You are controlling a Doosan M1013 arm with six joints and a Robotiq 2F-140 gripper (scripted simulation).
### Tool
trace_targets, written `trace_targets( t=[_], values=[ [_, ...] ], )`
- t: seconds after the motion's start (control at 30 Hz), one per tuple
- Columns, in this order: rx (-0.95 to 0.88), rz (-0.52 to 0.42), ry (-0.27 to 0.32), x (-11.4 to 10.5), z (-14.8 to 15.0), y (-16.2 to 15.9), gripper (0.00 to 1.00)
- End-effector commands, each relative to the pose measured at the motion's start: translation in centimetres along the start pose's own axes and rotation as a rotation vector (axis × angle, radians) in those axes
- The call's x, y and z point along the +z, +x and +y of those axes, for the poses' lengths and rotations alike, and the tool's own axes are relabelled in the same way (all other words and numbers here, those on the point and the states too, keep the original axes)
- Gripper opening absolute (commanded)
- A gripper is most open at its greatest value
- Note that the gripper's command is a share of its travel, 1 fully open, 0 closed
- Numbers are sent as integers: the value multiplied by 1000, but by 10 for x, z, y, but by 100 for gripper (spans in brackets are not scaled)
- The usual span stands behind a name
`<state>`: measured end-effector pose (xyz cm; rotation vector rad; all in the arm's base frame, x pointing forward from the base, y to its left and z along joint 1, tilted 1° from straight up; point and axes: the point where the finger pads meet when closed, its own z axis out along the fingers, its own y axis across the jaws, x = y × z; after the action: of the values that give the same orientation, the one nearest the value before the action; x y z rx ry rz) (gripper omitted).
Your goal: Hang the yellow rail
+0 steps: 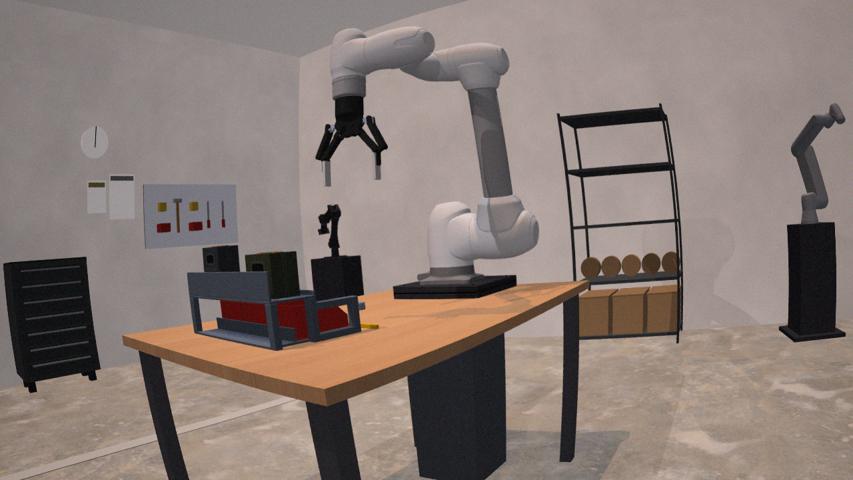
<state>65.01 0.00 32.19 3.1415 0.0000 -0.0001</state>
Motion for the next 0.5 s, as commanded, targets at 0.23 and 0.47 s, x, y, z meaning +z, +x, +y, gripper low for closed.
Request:
trace_targets(
  t=[0.23,0.47],
  values=[
    [-200,2,2,46,20,1,100],
    [-200,2,2,46,20,1,100]
  ],
)
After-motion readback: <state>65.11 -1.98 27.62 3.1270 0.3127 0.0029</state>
